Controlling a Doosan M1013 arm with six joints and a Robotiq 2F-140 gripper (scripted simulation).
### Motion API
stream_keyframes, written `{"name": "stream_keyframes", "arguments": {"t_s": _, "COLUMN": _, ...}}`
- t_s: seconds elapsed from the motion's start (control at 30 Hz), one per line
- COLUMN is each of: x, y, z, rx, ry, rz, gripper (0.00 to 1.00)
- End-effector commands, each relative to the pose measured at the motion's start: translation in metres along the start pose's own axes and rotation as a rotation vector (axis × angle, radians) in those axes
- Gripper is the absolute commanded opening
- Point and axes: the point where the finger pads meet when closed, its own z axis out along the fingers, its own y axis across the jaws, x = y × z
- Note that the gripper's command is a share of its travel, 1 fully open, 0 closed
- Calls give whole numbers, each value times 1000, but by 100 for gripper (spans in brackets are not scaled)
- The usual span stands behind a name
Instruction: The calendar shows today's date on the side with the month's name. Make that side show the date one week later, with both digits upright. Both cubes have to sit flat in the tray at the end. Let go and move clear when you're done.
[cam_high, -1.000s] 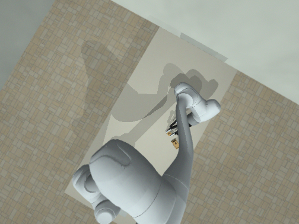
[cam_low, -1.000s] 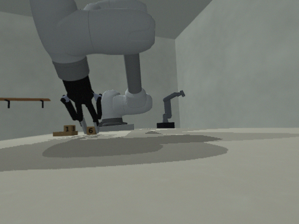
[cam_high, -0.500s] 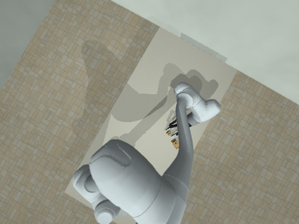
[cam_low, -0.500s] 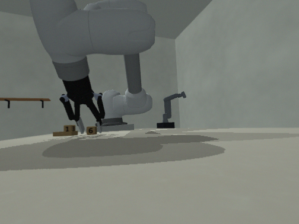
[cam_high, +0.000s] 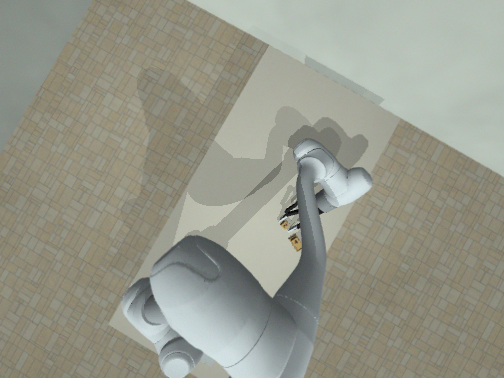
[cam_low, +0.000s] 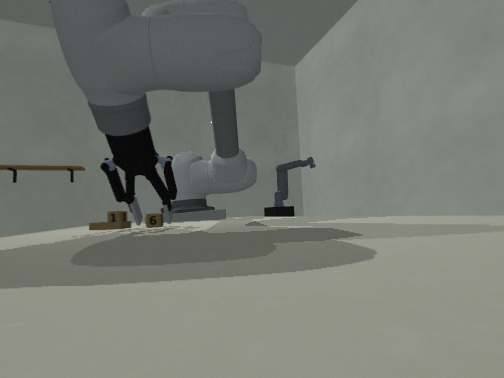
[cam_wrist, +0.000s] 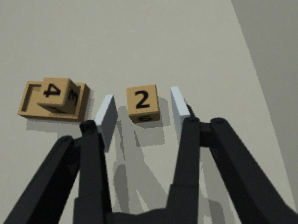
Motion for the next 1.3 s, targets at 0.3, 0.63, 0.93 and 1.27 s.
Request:
{"name": "stream_keyframes", "arguments": {"t_s": 0.3, "x": 18, "y": 0, "z": -18, "rx": 0, "ry": 0, "rz": 0, "gripper": 47}}
{"name": "stream_keyframes", "arguments": {"t_s": 0.63, "x": 37, "y": 0, "z": -37, "rx": 0, "ry": 0, "rz": 0, "gripper": 47}}
{"name": "stream_keyframes", "arguments": {"t_s": 0.93, "x": 48, "y": 0, "z": -48, "rx": 0, "ry": 0, "rz": 0, "gripper": 47}}
{"name": "stream_keyframes", "arguments": {"t_s": 1.27, "x": 49, "y": 0, "z": -47, "rx": 0, "ry": -57, "rz": 0, "gripper": 47}}
